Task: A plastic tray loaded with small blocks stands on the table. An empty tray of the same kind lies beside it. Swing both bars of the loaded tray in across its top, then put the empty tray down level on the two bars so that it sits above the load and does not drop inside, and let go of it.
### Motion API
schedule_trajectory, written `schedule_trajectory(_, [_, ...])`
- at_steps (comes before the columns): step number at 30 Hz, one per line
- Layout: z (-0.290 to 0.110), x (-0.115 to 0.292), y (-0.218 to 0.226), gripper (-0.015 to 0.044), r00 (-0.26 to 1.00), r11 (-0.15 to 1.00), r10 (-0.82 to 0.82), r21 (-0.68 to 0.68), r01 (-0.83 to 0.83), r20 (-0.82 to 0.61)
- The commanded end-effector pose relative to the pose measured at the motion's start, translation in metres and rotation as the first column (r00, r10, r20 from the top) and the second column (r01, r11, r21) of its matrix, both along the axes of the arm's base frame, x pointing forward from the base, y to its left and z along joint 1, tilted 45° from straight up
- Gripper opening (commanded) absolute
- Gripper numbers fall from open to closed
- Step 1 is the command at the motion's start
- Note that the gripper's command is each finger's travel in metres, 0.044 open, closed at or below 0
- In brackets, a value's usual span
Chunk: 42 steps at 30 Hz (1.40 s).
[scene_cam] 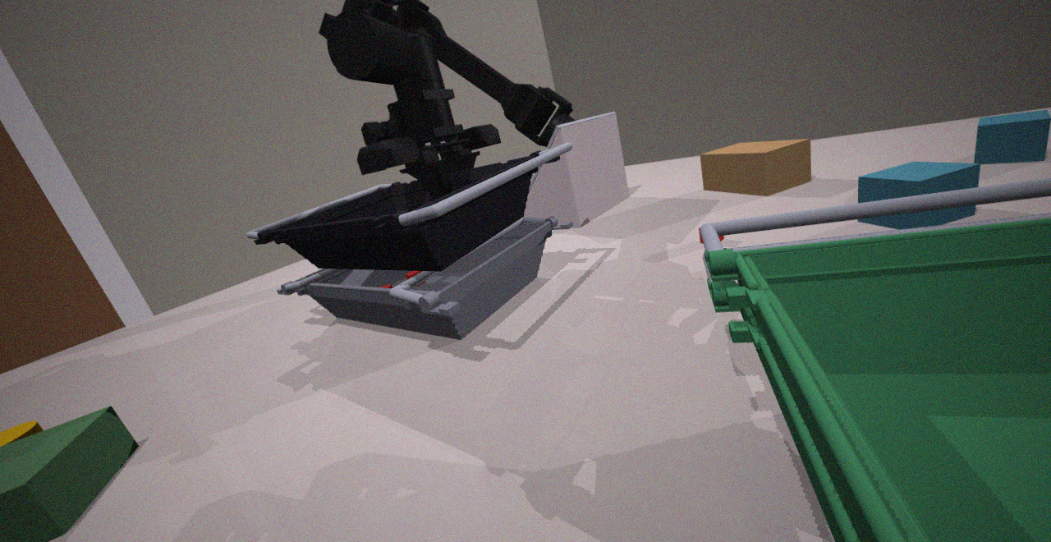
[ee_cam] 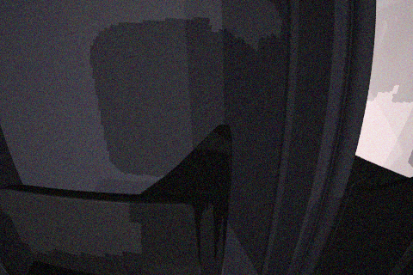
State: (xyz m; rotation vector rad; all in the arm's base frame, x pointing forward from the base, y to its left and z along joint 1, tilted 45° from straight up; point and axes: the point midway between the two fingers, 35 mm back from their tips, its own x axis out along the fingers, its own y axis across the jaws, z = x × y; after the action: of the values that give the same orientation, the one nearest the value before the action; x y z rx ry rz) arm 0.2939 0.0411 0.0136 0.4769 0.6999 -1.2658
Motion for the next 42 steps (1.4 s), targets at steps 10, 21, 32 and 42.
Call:
schedule_trajectory(10, [-0.0017,-0.0025,-0.0051,0.0,1.0,1.0,-0.011,-0.003,0.011,-0.013])
schedule_trajectory(21, [-0.0017,-0.0025,-0.0051,0.0059,1.0,1.0,-0.011,-0.003,0.011,-0.013])
schedule_trajectory(32, [-0.0017,-0.0025,-0.0051,0.022,1.0,1.0,-0.011,-0.003,0.011,-0.013])
schedule_trajectory(42, [-0.0017,-0.0025,-0.0051,0.0367,1.0,1.0,-0.011,-0.003,0.011,-0.013])
